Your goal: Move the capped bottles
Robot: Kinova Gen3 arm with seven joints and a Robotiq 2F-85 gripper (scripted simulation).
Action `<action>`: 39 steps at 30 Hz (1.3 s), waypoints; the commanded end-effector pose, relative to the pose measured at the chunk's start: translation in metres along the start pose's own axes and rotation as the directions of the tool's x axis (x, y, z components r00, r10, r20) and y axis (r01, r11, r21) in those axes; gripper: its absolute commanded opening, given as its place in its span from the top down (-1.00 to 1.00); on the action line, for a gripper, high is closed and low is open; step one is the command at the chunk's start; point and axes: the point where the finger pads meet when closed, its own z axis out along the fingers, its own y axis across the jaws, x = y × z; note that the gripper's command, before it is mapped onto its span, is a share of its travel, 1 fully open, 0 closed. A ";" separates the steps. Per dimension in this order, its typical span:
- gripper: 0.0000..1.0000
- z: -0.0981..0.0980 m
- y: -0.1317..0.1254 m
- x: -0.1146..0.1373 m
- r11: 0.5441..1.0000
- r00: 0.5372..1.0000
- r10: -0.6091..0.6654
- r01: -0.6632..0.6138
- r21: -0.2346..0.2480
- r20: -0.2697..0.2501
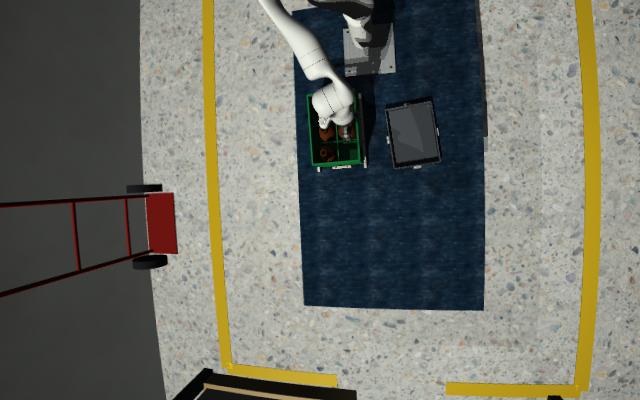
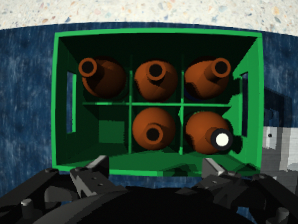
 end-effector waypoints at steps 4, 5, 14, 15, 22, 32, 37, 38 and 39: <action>-1.00 0.000 0.000 0.000 1.000 1.000 0.000 0.000 0.001 -0.001; -1.00 0.000 0.000 0.000 1.000 1.000 0.000 0.000 0.001 -0.001; -0.20 0.001 0.013 0.003 0.999 0.999 -0.051 0.051 0.002 0.000; -0.20 0.001 0.016 0.004 0.998 0.998 -0.064 0.064 0.002 0.000; -0.20 0.004 0.038 0.009 0.988 0.988 -0.153 0.153 0.002 0.000; -0.20 0.007 0.057 0.011 0.966 0.966 -0.257 0.257 -0.003 -0.003; -0.20 0.008 0.072 0.015 0.948 0.948 -0.319 0.319 -0.002 -0.002; -0.20 0.008 0.075 0.016 0.944 0.944 -0.331 0.331 -0.001 -0.002; -0.20 0.009 0.078 0.016 0.939 0.939 -0.343 0.343 -0.001 -0.001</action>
